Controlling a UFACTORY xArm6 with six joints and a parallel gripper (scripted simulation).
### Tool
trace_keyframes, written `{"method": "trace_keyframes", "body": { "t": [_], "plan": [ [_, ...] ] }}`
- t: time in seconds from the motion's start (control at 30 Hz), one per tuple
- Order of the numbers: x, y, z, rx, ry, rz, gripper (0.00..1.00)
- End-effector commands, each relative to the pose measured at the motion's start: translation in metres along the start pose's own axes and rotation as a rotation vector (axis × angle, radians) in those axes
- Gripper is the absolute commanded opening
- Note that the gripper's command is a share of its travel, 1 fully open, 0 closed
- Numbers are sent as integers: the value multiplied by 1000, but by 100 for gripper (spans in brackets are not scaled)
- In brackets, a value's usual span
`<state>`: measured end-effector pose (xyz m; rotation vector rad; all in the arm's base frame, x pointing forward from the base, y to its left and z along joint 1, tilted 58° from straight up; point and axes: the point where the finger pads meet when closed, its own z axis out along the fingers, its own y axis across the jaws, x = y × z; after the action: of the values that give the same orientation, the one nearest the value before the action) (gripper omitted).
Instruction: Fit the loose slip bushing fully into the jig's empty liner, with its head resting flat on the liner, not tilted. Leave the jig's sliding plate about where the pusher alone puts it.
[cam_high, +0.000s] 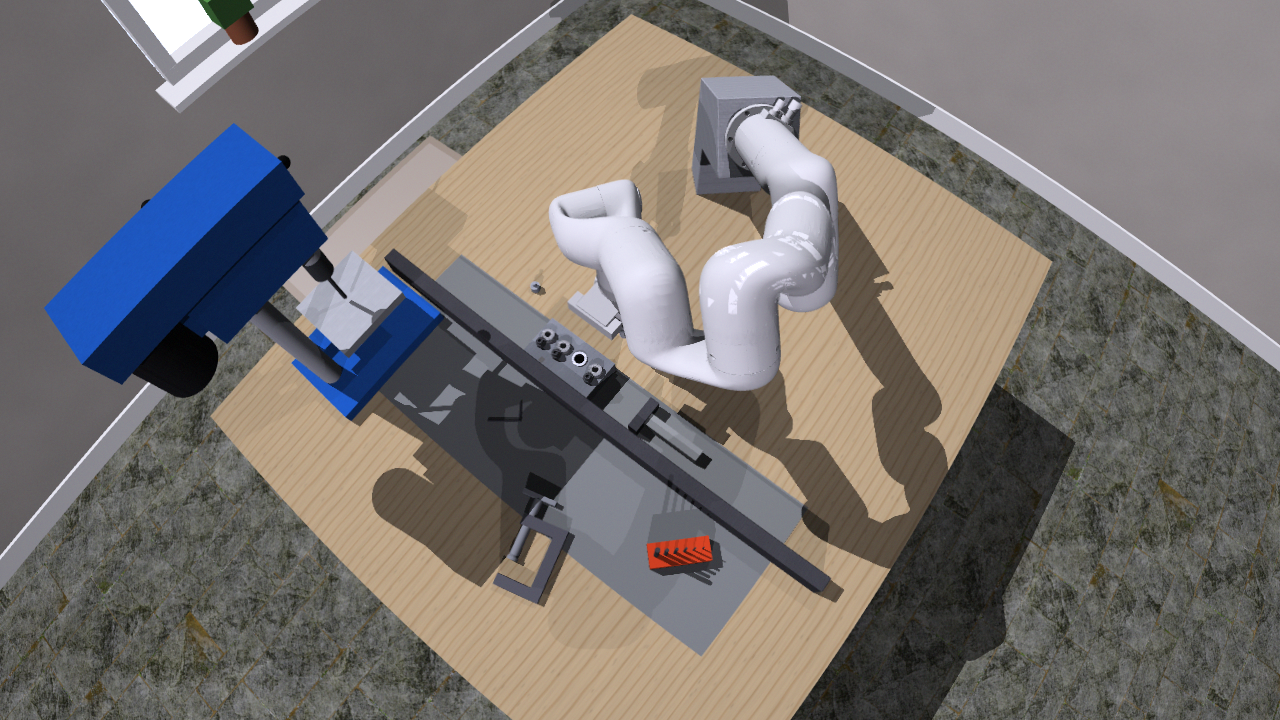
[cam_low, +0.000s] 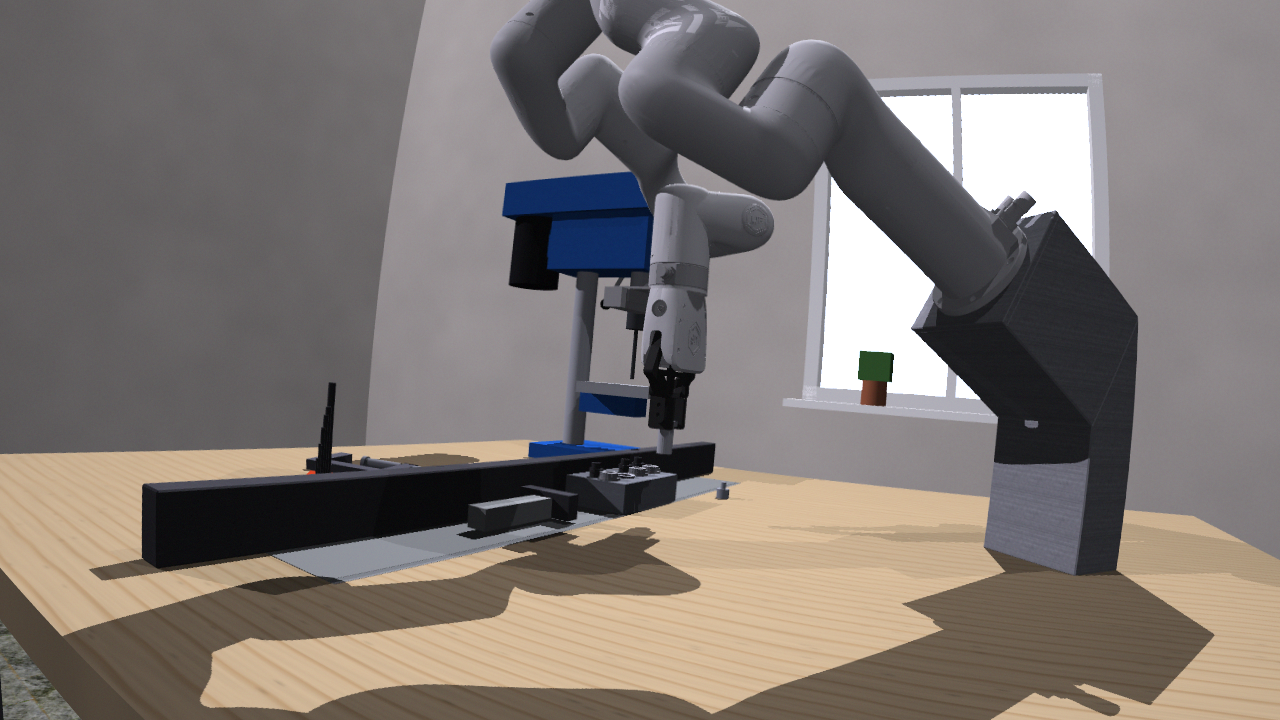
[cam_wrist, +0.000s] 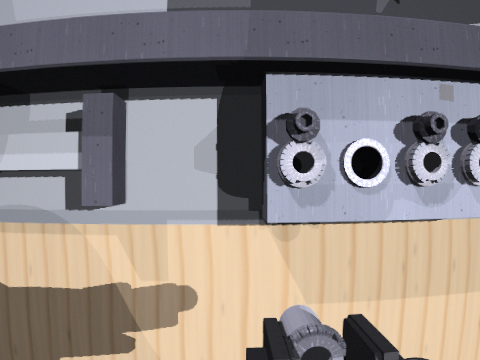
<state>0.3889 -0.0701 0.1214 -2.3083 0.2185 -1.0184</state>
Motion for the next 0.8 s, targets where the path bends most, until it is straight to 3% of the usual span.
{"method": "trace_keyframes", "body": {
  "t": [0.0, 0.77],
  "plan": [
    [3, 2, -1, -1, 1, 0, 26],
    [20, 12, -2, -1, 1, 0, 26]
  ]
}}
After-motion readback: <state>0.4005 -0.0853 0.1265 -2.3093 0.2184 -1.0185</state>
